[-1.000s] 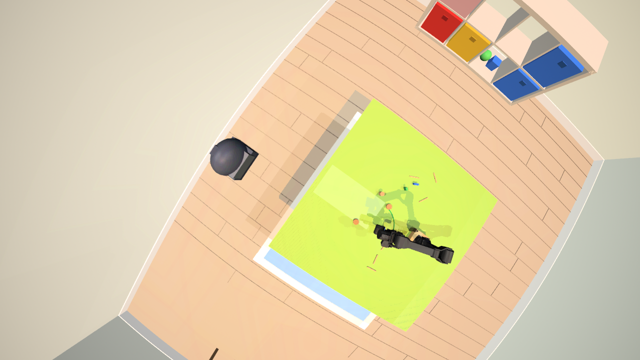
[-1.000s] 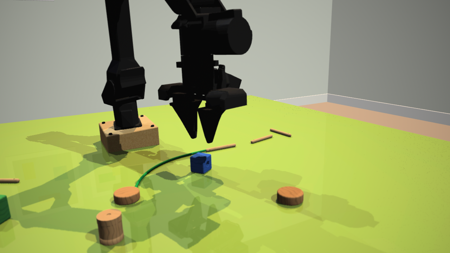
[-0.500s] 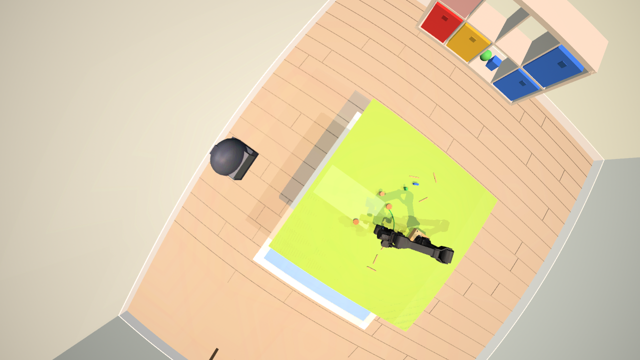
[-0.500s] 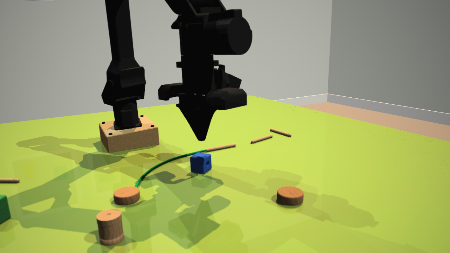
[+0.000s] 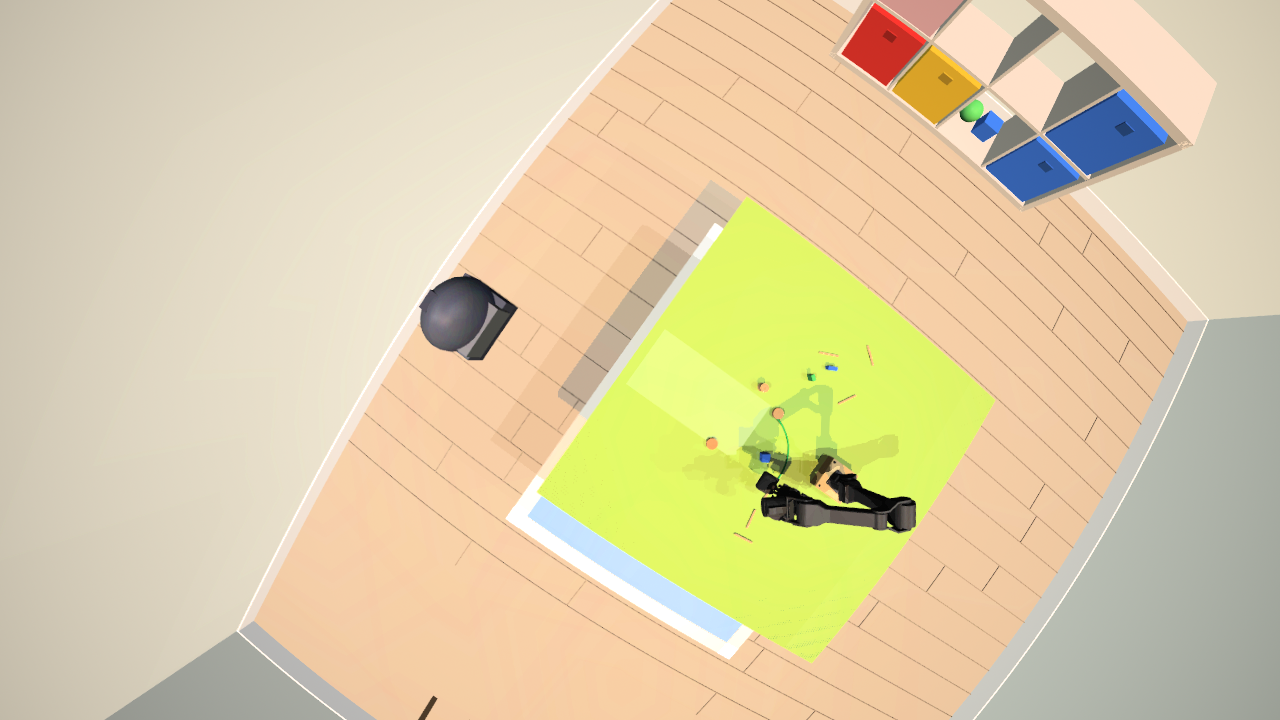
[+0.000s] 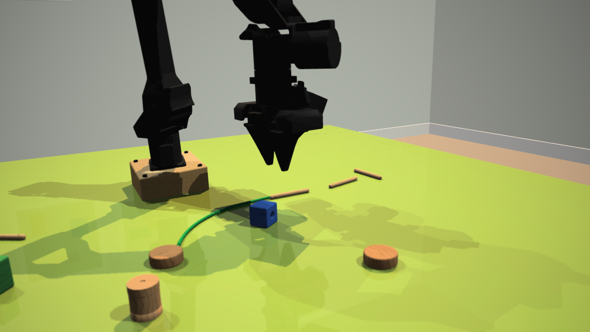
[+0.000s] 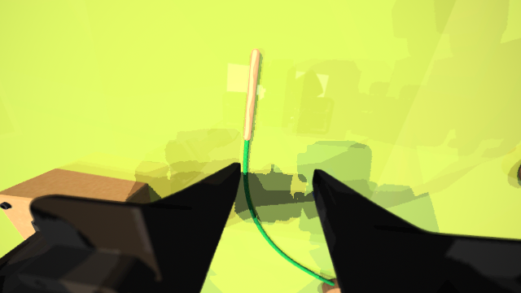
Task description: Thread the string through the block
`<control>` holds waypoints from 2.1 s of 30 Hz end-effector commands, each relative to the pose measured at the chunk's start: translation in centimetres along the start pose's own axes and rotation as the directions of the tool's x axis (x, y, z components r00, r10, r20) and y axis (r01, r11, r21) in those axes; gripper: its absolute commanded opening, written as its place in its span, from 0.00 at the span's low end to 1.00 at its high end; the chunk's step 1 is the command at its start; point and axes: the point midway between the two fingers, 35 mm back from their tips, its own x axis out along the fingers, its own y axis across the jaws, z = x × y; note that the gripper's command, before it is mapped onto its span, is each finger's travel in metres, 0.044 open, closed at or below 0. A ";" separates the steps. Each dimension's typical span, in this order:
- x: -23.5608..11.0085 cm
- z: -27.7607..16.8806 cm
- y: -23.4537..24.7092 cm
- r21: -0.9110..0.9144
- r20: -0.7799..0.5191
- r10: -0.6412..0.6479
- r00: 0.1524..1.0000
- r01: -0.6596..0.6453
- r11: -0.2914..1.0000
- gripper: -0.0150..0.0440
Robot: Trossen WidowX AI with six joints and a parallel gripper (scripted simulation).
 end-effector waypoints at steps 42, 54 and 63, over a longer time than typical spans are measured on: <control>2.8 0.9 2.6 0.074 -0.009 0.001 1.000 0.000 0.997 0.46; 4.8 0.9 2.7 0.074 -0.010 0.001 1.000 0.000 0.997 0.46; 6.2 0.7 2.8 0.074 -0.010 0.001 1.000 -0.001 0.997 0.46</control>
